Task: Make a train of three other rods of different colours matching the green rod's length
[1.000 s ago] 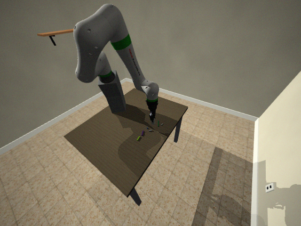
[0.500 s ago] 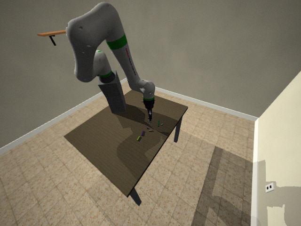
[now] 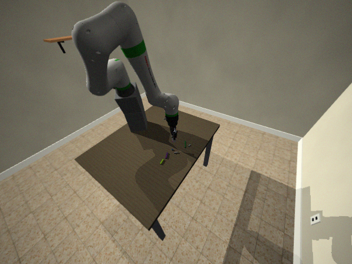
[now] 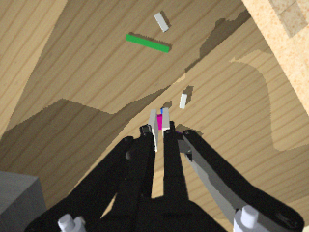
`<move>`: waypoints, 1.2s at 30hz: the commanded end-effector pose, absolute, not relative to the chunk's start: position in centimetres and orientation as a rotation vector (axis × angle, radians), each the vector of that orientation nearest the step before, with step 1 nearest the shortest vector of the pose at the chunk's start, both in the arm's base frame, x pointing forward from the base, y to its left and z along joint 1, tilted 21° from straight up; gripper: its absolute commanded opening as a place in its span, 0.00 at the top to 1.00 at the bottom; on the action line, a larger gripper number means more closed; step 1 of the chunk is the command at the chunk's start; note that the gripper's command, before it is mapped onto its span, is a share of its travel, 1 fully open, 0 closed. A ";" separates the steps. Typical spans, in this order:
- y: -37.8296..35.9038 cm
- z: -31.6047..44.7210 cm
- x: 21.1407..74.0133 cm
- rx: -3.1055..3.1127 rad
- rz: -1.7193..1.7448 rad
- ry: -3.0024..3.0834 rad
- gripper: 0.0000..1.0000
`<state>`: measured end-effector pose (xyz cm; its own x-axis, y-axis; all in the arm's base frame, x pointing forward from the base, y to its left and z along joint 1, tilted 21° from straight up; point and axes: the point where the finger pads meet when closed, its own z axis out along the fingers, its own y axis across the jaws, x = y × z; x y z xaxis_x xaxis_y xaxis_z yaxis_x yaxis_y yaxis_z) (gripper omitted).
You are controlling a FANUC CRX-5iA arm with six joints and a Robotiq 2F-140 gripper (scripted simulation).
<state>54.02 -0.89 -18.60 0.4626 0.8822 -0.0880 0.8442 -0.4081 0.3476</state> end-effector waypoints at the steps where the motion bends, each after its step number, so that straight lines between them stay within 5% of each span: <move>1: -0.9 -18.6 54.0 2.374 0.156 1.461 0.97; 36: -3.0 -26.6 56.3 2.373 0.157 1.461 0.97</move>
<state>56.02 -2.77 -25.77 0.4636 0.8810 -0.0948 0.8467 -0.4089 0.3404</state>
